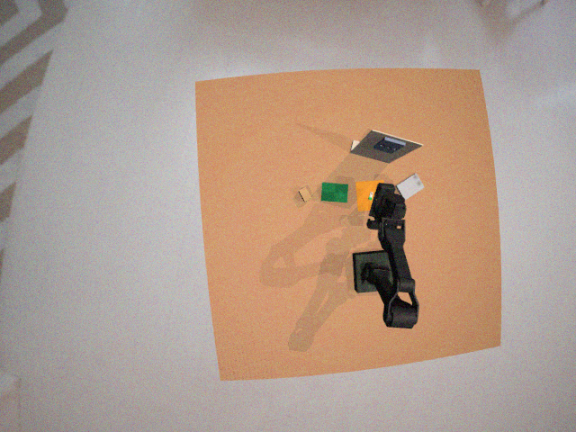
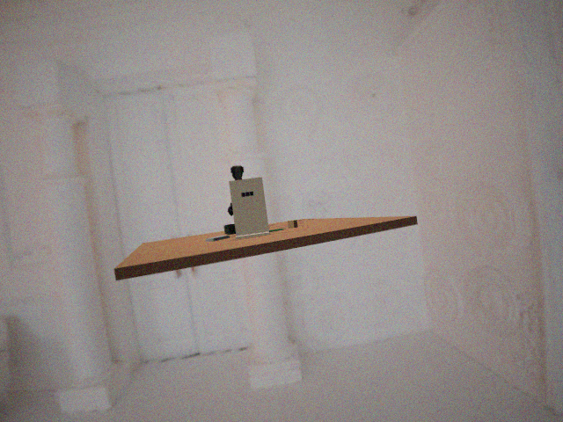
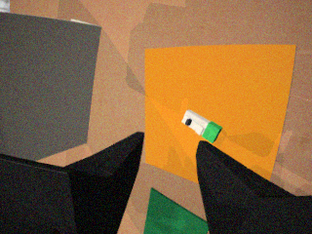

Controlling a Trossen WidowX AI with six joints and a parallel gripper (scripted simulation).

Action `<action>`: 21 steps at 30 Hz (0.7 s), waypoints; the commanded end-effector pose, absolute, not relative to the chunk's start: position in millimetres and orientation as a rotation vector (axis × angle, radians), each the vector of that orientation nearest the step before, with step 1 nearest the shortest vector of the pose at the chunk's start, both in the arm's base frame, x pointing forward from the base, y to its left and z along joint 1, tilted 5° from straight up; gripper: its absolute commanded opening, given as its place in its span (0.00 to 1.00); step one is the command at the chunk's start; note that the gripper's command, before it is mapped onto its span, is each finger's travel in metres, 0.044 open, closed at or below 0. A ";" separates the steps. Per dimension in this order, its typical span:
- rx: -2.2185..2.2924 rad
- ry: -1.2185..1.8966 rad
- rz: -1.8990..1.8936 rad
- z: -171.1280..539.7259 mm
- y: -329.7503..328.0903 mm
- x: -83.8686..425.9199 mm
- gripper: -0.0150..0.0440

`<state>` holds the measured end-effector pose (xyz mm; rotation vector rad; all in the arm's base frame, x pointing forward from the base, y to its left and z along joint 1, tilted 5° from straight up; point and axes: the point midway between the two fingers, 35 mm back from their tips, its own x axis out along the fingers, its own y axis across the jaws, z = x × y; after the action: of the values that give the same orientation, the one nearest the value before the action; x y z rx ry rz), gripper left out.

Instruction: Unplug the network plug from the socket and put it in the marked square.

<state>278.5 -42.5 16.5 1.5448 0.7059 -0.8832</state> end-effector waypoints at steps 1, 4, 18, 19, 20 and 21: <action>1.544 0.711 -0.876 24.1 -42.4 279.9 0.52; 1.544 0.710 -0.876 29.0 -42.8 280.2 0.52; 1.544 0.710 -0.877 52.7 -44.3 280.0 0.52; 1.544 0.710 -0.877 54.4 -44.4 279.9 0.52; 1.544 0.710 -0.877 56.2 -44.5 279.7 0.52; 1.544 0.710 -0.877 57.9 -44.5 279.5 0.52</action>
<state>279.6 -45.0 51.4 1.5448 0.7052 -0.8841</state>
